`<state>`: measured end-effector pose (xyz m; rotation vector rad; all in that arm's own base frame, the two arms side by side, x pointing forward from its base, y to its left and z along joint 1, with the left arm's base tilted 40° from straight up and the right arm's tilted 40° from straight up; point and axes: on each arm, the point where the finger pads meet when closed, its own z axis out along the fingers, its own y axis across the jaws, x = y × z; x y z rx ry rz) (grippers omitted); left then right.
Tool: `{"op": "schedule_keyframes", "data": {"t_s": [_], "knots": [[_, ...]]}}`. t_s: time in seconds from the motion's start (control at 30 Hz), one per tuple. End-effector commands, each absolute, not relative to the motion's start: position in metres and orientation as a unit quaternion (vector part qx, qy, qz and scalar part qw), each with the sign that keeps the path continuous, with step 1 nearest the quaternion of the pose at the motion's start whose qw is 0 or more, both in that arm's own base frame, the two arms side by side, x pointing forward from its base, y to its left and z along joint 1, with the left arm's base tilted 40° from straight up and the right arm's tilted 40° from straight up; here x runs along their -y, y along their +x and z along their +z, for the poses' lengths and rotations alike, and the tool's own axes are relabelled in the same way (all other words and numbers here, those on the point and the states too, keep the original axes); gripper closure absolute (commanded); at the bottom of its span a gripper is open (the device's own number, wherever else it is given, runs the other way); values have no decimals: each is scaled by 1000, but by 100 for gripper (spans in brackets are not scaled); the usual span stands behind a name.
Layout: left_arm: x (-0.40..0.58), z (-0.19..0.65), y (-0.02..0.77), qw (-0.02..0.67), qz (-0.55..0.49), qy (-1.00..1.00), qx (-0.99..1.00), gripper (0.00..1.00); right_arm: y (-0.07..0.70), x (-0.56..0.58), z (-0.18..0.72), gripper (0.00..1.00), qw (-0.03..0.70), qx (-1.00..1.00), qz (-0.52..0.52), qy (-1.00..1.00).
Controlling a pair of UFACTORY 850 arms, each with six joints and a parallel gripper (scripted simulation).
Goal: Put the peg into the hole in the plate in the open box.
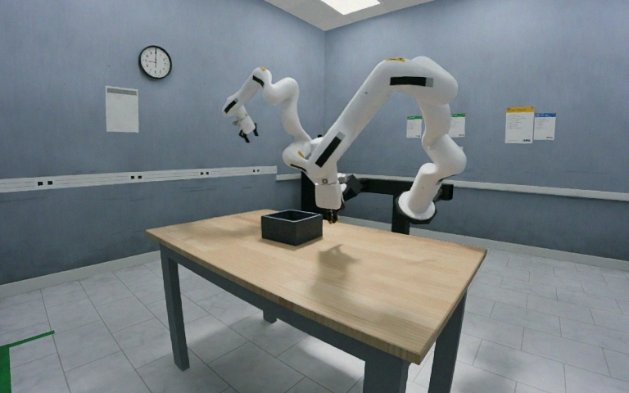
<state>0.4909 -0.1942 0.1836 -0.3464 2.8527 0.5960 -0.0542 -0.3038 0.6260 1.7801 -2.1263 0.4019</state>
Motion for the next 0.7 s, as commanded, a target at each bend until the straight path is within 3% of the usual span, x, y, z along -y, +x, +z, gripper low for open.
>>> {"op": "schedule_keyframes", "data": {"t_s": [0.0,0.67], "knots": [[195,184,491,76,237,-44,-968,100,-54,304,627,0,170,748,142,626],[195,184,491,43,288,74,-954,100,-54,304,627,0,170,748,142,626]]}}
